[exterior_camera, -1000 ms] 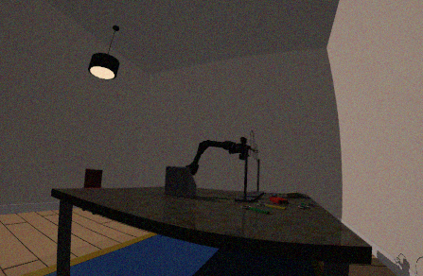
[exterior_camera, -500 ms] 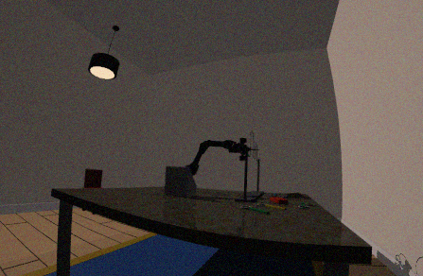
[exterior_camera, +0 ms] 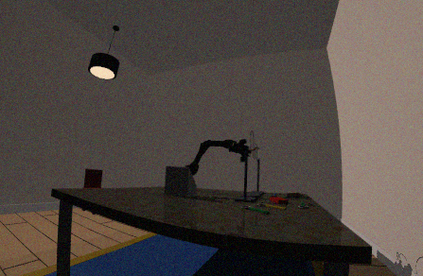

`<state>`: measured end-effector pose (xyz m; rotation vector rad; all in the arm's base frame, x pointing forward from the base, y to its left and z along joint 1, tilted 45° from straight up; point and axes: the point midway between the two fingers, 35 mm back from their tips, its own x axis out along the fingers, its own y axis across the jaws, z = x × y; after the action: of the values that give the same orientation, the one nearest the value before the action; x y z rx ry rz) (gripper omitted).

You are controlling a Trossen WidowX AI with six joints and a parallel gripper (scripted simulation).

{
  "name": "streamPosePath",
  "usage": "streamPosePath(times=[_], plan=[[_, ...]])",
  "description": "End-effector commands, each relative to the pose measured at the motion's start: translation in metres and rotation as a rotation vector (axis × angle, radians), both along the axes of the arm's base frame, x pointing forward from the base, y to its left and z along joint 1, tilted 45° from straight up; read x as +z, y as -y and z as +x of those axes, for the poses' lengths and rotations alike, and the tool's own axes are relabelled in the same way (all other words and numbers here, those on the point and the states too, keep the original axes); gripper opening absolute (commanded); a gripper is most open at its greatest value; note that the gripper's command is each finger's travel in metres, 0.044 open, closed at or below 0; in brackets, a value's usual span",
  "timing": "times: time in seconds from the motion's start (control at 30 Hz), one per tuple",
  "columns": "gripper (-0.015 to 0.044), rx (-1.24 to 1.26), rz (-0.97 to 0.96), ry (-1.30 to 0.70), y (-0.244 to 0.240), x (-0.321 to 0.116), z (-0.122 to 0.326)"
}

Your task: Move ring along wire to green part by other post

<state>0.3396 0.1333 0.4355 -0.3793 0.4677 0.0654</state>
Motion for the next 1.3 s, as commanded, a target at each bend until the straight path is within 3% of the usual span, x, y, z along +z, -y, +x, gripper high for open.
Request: streamPosePath(times=[0.0, 1.27], plan=[[-0.0150, 0.003, 0.091, -0.013, -0.005, -0.001, 0.000], [-0.0150, 0.041, 0.891, -0.122, -0.048, 0.004, -0.006]])
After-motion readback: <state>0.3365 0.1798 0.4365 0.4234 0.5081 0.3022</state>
